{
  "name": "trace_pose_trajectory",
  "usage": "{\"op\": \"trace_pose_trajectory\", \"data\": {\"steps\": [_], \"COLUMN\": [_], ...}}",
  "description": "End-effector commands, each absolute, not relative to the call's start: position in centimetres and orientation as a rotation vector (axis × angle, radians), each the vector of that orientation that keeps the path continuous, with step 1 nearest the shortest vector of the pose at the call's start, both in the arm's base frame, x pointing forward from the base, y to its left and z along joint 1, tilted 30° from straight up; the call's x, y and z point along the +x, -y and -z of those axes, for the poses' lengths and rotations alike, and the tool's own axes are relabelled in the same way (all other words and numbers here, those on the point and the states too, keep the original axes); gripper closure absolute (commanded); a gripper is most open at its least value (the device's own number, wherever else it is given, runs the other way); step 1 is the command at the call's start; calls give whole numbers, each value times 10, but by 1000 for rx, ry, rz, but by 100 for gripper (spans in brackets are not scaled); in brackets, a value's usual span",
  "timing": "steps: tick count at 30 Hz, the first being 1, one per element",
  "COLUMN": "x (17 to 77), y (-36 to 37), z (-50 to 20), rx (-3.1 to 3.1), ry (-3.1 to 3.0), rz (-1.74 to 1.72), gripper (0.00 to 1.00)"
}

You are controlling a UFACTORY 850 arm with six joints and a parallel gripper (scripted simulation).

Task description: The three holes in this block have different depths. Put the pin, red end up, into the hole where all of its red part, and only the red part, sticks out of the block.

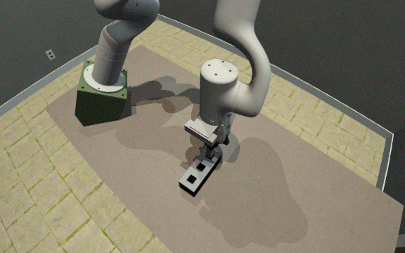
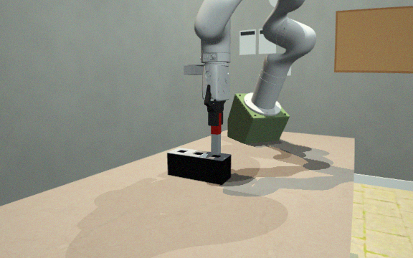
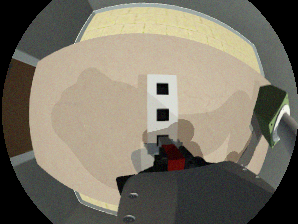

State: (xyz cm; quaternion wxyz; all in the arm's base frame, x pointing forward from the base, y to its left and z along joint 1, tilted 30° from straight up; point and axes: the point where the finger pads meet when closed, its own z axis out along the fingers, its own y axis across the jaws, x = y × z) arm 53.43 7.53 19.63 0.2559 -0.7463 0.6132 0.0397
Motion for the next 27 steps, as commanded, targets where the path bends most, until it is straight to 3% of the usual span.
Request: {"op": "trace_pose_trajectory", "data": {"steps": [1, 27], "x": [535, 536], "y": [-75, -78], "z": [-197, -194], "rx": [-2025, -2026], "ry": [-1664, -1662], "rz": [-106, -105], "gripper": [100, 100]}}
